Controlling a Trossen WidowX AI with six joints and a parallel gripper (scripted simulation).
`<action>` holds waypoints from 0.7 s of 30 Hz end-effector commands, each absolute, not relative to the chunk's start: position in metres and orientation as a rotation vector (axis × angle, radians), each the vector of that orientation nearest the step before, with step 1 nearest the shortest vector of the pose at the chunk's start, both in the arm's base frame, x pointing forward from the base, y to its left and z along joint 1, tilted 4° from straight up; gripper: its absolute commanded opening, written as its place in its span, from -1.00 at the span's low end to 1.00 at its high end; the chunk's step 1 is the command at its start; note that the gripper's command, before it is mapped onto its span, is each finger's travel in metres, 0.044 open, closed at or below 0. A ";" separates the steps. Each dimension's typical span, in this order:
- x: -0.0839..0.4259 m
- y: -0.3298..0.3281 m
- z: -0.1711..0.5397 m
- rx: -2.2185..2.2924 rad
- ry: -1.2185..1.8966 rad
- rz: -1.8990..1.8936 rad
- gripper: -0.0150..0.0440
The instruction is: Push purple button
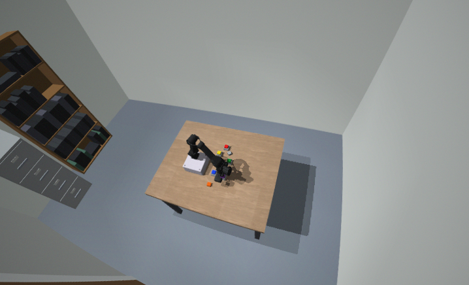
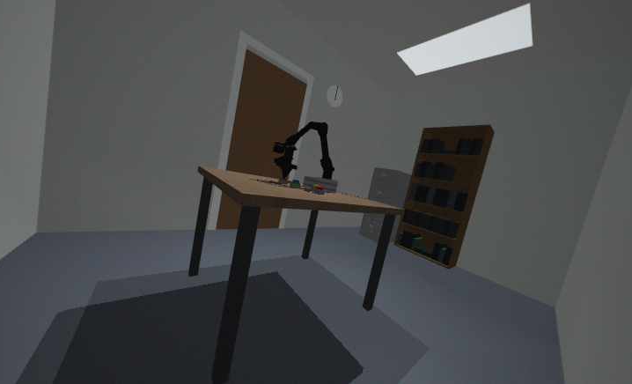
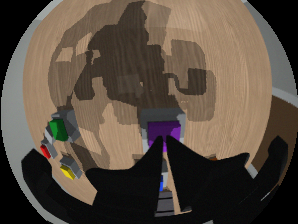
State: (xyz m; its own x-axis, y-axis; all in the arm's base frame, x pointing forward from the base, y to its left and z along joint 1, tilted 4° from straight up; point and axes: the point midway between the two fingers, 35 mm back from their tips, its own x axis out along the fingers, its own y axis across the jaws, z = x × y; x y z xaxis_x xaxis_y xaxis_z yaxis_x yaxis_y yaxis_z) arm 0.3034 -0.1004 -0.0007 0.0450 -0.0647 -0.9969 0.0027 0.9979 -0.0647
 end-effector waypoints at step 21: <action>0.301 0.110 0.057 -0.026 1.513 -0.017 0.86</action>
State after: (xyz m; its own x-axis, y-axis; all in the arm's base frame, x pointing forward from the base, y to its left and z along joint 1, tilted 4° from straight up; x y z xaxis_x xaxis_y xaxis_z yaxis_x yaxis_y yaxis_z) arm 0.3150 0.0573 0.0490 0.0608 -0.0393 -0.9974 -0.0064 0.9992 -0.0397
